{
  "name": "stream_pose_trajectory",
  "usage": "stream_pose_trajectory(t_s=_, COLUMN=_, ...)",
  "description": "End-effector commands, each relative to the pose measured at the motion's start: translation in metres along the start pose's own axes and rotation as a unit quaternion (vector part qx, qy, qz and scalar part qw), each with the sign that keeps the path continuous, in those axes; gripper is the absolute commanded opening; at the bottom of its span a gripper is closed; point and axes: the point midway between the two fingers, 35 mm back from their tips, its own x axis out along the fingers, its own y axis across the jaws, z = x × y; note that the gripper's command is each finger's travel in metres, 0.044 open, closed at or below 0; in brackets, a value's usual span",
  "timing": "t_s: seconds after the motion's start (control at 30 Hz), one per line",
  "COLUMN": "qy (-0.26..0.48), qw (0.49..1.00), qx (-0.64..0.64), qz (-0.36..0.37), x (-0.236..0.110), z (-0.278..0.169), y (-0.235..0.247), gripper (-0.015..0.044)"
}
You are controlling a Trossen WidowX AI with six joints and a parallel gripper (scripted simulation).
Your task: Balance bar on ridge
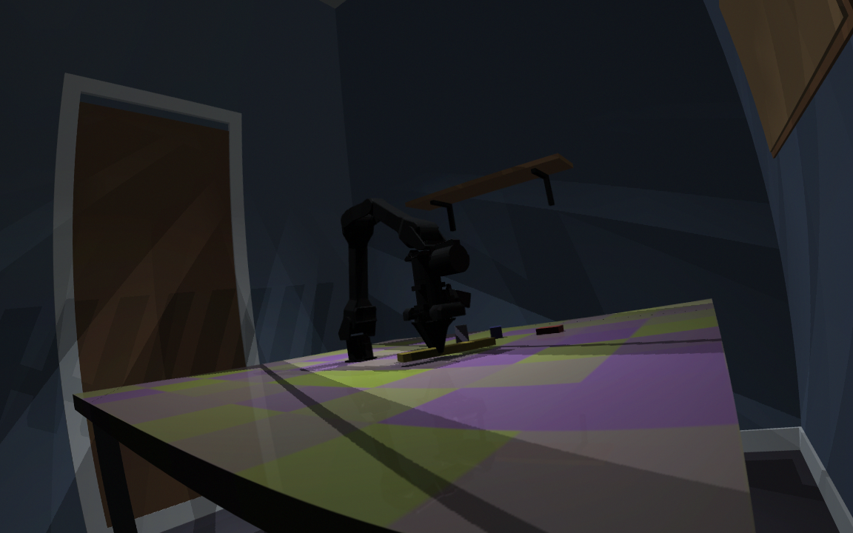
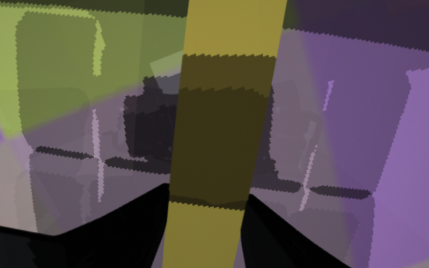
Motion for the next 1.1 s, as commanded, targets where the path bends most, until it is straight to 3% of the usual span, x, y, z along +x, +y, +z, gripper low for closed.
stream_pose_trajectory(t_s=0.0, qy=-0.002, qw=1.0, qx=0.0, qz=-0.008, x=-0.015, z=0.001, y=-0.005, gripper=0.0)
stream_pose_trajectory(t_s=1.07, qy=0.0, qw=1.0, qx=-0.001, qz=-0.009, x=-0.096, z=0.0, y=0.0, gripper=0.0)
